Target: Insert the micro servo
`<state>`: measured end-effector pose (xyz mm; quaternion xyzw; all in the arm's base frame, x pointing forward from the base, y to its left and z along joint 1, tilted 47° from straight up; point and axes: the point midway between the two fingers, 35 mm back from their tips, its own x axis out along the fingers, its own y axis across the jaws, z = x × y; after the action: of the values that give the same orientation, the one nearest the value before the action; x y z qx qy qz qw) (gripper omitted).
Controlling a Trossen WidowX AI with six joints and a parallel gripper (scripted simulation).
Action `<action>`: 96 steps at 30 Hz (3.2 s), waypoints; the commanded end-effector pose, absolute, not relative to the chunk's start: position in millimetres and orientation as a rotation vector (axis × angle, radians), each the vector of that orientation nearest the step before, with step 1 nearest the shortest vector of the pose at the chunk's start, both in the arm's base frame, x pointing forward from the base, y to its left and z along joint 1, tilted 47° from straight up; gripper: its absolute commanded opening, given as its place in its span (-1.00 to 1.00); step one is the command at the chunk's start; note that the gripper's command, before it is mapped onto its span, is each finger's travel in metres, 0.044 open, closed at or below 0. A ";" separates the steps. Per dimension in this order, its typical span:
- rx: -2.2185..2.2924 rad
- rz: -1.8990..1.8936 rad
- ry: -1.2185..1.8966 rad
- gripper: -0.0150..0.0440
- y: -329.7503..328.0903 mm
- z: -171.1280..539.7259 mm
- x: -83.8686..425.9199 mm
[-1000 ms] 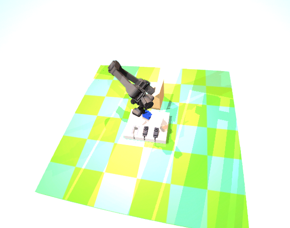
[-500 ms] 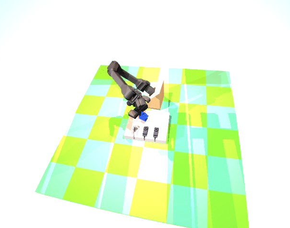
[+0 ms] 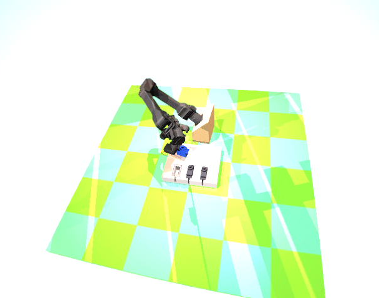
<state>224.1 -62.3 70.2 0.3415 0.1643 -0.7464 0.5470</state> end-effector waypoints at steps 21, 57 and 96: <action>0.212 -1.409 1.024 -0.49 -62.7 71.6 224.3; -0.513 -0.764 1.591 -0.49 -63.0 71.6 226.3; -0.511 -0.766 1.584 -0.49 -89.3 63.1 330.6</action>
<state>329.7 -86.3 65.2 -0.2189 0.6869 -0.3321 0.6083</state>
